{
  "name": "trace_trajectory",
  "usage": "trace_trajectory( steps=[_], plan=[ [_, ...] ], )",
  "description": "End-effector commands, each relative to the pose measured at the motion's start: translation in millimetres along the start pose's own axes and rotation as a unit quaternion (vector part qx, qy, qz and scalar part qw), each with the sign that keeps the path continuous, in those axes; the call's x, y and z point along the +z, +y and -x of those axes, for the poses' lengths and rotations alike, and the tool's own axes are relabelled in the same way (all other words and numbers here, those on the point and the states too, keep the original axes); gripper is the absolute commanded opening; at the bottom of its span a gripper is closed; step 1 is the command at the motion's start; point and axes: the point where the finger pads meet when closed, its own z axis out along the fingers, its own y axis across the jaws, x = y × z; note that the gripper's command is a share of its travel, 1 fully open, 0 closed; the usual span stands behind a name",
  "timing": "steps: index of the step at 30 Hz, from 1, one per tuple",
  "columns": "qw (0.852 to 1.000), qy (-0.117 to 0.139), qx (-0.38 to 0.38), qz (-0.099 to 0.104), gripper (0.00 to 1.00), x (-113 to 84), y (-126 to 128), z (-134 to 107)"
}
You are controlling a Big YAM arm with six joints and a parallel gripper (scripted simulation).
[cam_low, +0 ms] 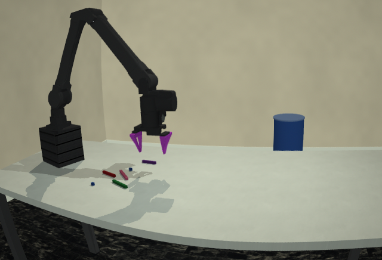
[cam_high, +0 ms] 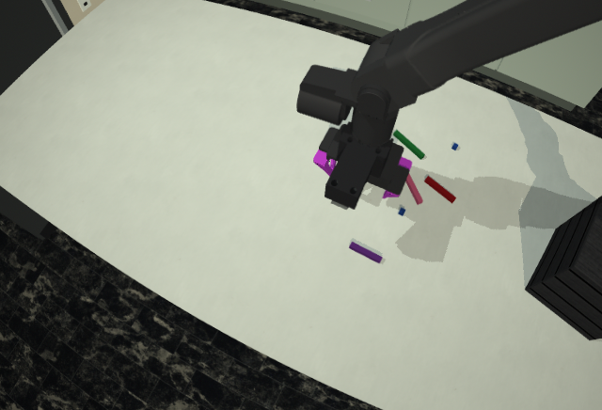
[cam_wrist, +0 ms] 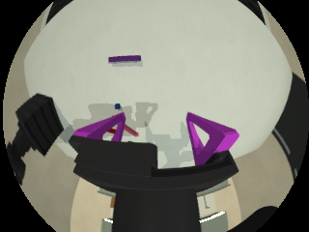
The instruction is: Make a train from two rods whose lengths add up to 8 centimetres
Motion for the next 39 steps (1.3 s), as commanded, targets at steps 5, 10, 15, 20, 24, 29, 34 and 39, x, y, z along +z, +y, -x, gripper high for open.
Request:
trace_trajectory(
  steps=[5, 10, 15, 20, 24, 29, 34, 39],
  plan=[
    [1.0, 0.0, -0.002, -0.014, 1.0, -10.0, -19, -1],
    [1.0, 0.0, -0.002, -0.014, 1.0, -10.0, -19, -1],
    [1.0, 0.0, -0.002, -0.014, 1.0, -10.0, -19, -1],
    [1.0, 0.0, -0.002, -0.014, 1.0, -10.0, -19, -1],
    [1.0, 0.0, 0.0, -0.013, 1.0, -10.0, -19, -1],
    [1.0, 0.0, 0.024, -0.011, 1.0, -9.5, -11, -3],
    [0.998, -0.001, 0.066, -0.019, 1.0, -14.7, -6, -5],
    [0.99, -0.004, 0.138, -0.023, 1.0, -14.6, -4, -5]
  ],
)
